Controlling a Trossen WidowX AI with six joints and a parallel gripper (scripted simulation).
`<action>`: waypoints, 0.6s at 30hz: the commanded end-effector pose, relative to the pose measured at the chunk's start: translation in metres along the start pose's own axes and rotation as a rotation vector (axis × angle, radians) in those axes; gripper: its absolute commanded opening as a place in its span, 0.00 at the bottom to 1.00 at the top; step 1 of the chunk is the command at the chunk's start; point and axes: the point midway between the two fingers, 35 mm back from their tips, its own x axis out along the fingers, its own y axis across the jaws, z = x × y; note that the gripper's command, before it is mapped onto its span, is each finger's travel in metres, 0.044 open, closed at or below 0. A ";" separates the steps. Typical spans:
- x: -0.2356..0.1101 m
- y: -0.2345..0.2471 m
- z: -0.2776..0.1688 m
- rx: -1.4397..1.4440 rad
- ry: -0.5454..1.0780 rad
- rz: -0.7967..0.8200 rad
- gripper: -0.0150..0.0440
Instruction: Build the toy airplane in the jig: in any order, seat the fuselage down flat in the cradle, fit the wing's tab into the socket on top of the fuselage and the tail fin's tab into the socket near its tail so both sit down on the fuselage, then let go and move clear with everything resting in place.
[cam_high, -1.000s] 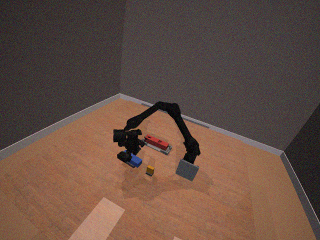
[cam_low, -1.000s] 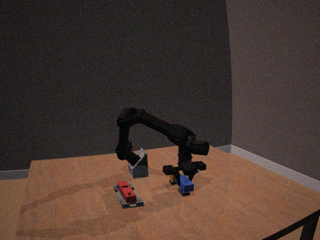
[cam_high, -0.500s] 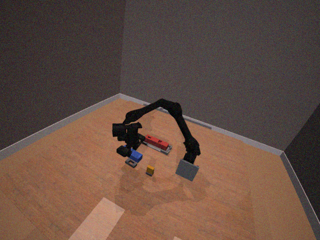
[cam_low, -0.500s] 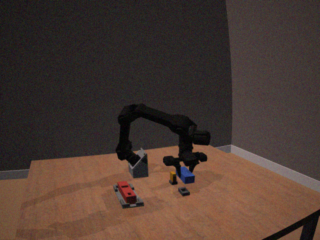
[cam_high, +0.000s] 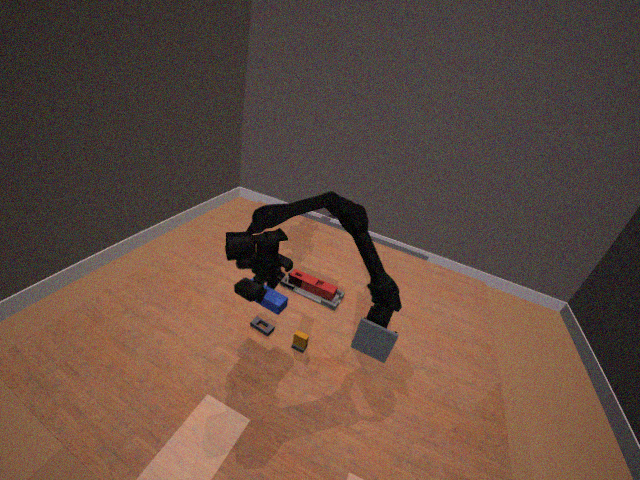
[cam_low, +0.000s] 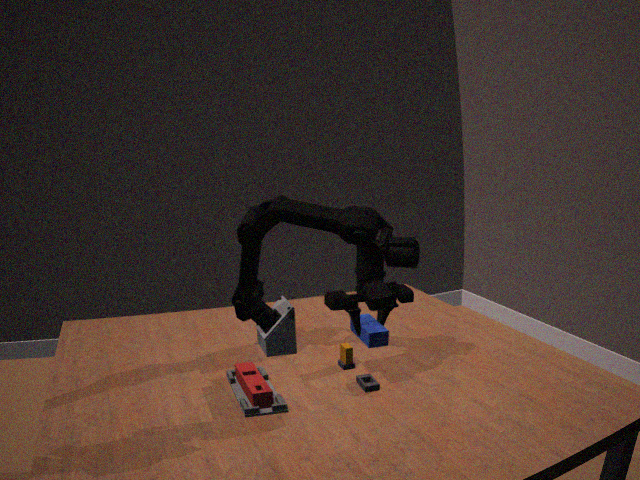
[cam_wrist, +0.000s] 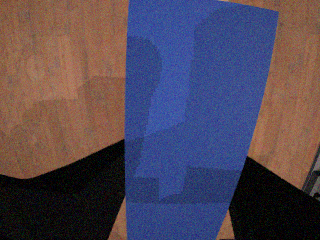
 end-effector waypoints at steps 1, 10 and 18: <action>-0.015 -0.002 0.000 0.013 -0.004 0.014 0.25; -0.018 -0.016 0.003 0.084 -0.003 0.017 0.25; -0.017 -0.043 0.008 0.213 -0.001 0.023 0.25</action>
